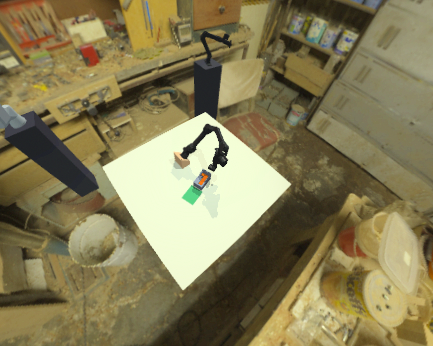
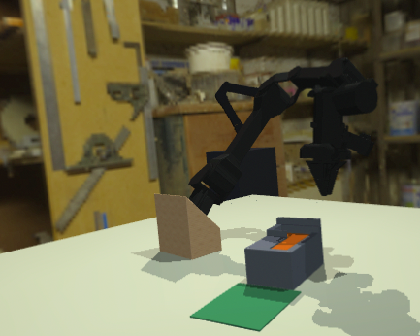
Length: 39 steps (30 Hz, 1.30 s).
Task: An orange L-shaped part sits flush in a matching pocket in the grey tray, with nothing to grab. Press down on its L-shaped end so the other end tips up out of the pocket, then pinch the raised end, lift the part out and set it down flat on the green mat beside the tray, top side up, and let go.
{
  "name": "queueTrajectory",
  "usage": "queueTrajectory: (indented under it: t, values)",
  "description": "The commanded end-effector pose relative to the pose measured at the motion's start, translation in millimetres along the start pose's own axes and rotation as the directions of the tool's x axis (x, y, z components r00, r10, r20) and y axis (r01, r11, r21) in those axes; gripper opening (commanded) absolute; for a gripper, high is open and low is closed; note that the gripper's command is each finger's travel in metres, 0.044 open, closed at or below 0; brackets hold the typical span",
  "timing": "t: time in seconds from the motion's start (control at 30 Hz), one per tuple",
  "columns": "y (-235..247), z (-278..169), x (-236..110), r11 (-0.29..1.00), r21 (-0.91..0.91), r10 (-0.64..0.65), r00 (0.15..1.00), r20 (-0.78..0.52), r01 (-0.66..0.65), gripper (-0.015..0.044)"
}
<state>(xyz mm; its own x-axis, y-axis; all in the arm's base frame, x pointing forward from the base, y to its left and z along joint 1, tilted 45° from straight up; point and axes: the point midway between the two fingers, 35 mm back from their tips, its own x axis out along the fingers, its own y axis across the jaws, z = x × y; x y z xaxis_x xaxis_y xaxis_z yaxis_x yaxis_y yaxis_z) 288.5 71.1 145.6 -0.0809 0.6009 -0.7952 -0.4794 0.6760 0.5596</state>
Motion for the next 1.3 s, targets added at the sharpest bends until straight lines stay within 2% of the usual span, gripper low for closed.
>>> queueTrajectory:
  t: [0.0,0.07,0.27,0.5,1.27]
  values:
    - [-37.4,-36.0,-5.4,0.993,0.079,0.081,0.996,0.031,-0.083,0.018]
    - [-48.1,-48.5,-7.7,0.989,0.1,0.108,0.993,0.053,-0.113,0.018]
    - [-49.2,-49.0,-1.2,0.988,0.103,0.11,0.992,0.056,-0.116,0.018]
    - [-40.9,-45.5,63.1,0.988,0.102,0.113,0.992,0.059,-0.118,0.018]
    - [-37.7,-43.6,90.5,0.988,0.101,0.114,0.992,0.059,-0.119,0.018]
